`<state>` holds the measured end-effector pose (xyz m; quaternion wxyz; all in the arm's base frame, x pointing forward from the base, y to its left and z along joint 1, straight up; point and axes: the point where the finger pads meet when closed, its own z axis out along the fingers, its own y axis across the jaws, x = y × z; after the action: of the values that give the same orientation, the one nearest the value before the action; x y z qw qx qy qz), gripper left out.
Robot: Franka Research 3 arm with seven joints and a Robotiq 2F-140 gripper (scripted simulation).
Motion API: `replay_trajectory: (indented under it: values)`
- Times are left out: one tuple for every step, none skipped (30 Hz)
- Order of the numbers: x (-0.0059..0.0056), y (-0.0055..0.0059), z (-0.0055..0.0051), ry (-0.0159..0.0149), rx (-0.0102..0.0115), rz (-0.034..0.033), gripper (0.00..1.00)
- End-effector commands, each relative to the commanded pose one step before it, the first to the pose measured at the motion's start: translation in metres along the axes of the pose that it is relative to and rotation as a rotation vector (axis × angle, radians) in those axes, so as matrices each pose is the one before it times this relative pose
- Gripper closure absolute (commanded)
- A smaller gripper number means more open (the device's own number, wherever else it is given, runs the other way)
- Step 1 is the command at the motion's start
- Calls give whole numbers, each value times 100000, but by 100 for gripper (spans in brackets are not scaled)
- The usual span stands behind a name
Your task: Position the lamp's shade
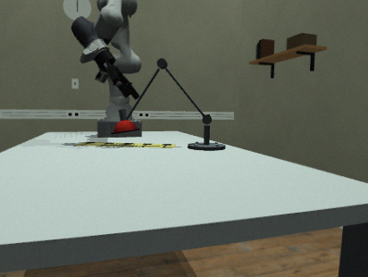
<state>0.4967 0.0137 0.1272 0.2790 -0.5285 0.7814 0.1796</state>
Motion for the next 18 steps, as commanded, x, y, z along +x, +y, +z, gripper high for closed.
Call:
replay_trajectory:
  values:
    - [-150, 566, -1435, -324, -1789, 1449, 0]
    - [-2, 9, -433, 0, 0, 0, 0]
    - [-2, 9, -433, 0, 0, 0, 0]
    - [-2, 9, -433, 0, 0, 0, 0]
    - [-2, 9, -433, 0, 0, 0, 0]
    - [0, 0, 0, 0, 0, 0, 0]
    - [0, 0, 0, 0, 0, 0, 0]
    - [12, -31, -415, 29, 167, -125, 0]
    - [12, -32, -414, 29, 167, -125, 0]
    - [12, -32, -414, 29, 167, -125, 0]
    - [13, -33, -414, 29, 167, -125, 0]
    - [13, -34, -414, 29, 167, -125, 0]
    - [13, -34, -414, 29, 167, -125, 0]
    - [13, -35, -414, 29, 167, -125, 0]
    - [13, -36, -414, 29, 167, -125, 0]
    - [13, -36, -414, 29, 167, -125, 0]
    - [13, -37, -414, 29, 167, -125, 0]
    - [14, -38, -414, 29, 167, -125, 0]
